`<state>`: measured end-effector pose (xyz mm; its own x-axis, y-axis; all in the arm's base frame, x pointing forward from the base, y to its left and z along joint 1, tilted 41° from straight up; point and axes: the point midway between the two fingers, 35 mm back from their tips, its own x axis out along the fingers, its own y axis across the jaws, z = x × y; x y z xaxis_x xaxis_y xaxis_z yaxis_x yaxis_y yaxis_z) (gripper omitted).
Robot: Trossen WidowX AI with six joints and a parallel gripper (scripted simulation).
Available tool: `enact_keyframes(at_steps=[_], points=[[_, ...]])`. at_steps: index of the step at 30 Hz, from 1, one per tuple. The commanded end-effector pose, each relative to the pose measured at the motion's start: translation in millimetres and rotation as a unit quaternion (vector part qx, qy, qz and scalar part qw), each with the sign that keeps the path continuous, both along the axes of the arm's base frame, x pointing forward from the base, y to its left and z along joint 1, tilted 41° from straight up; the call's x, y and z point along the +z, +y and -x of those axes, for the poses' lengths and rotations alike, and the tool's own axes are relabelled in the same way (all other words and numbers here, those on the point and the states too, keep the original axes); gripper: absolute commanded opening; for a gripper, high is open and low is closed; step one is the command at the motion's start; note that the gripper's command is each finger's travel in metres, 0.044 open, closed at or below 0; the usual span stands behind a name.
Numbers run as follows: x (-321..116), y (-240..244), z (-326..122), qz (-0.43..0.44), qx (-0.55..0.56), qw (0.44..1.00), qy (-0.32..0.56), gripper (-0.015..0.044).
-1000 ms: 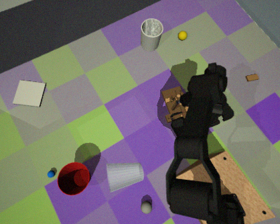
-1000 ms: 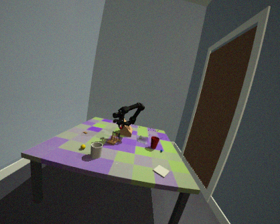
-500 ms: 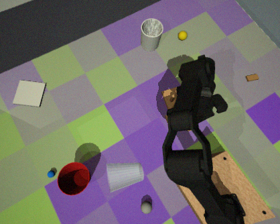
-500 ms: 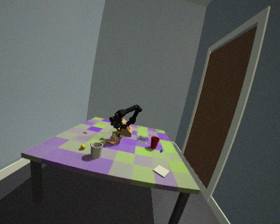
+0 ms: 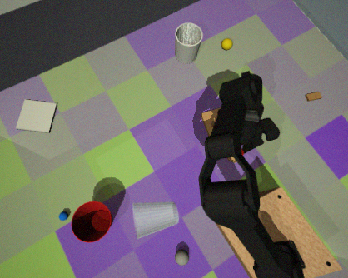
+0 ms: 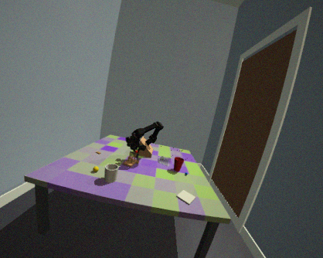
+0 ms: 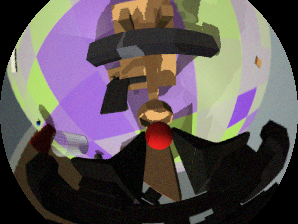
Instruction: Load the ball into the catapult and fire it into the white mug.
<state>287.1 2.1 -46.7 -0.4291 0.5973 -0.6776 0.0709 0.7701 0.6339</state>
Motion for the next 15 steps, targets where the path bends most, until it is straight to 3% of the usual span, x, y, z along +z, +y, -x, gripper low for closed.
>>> enact_keyframes(at_steps=[1,10,15], points=[[-5.4,5.7,1.8,-0.002,-0.001,1.0,0.004,0.0],[-4.2,3.5,0.0,0.0,0.0,1.0,-0.001,0.0],[-4.2,3.5,0.0,0.0,0.0,1.0,-0.001,0.0131]])
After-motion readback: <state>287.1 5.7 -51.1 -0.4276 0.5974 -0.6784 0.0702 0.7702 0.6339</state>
